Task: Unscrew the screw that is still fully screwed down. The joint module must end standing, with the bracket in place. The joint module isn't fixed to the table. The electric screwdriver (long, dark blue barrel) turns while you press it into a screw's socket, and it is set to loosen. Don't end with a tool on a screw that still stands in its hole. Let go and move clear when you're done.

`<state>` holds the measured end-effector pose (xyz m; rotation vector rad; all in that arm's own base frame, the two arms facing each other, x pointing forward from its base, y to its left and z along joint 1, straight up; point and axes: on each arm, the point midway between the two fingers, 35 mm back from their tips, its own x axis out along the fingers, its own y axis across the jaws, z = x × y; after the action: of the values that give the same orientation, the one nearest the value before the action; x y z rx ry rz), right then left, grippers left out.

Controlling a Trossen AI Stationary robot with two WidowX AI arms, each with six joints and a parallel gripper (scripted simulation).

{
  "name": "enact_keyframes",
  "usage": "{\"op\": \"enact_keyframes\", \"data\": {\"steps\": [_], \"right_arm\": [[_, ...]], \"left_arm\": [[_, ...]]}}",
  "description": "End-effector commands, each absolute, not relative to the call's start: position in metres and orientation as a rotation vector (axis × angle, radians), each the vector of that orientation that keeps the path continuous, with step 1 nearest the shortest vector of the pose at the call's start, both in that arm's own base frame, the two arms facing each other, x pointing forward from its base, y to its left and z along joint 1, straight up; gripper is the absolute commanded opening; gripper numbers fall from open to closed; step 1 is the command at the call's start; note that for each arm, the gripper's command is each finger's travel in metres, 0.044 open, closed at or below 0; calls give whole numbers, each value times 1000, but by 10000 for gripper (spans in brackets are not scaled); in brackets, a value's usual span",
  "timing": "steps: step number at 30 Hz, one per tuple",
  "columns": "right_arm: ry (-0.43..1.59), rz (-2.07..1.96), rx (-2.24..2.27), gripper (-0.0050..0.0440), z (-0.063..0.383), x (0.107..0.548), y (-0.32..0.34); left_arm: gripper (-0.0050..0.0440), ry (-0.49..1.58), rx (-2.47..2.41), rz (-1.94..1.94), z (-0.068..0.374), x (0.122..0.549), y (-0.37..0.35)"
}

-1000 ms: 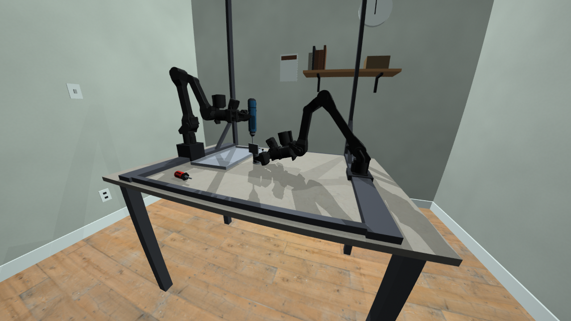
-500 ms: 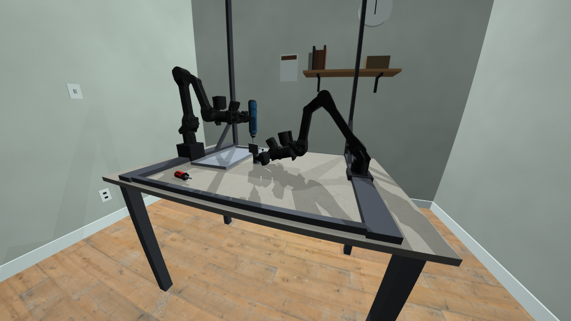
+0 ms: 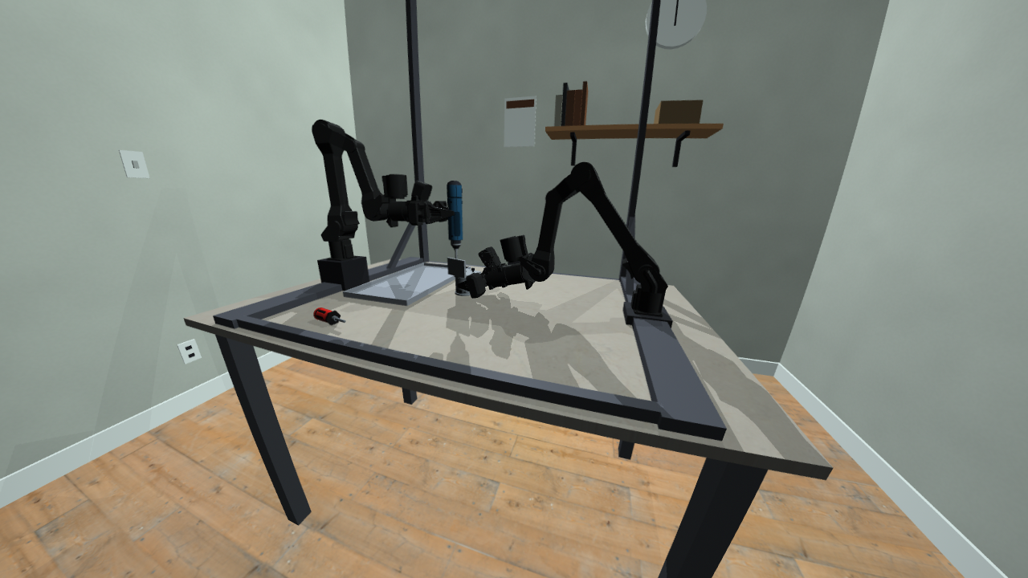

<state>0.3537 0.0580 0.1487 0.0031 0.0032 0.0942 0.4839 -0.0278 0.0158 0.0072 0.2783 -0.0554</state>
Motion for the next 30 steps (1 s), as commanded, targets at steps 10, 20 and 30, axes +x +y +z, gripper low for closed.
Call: {"op": "enact_keyframes", "data": {"steps": [10,20,30], "right_arm": [[-25,96,10,161,155,352,57],[-17,96,9,161,147,352,57],[-16,96,9,161,138,352,57]], "left_arm": [[243,252,7,-57,27,487,-28],[243,252,7,-57,27,487,-28],[243,252,7,-57,27,487,-28]]}}
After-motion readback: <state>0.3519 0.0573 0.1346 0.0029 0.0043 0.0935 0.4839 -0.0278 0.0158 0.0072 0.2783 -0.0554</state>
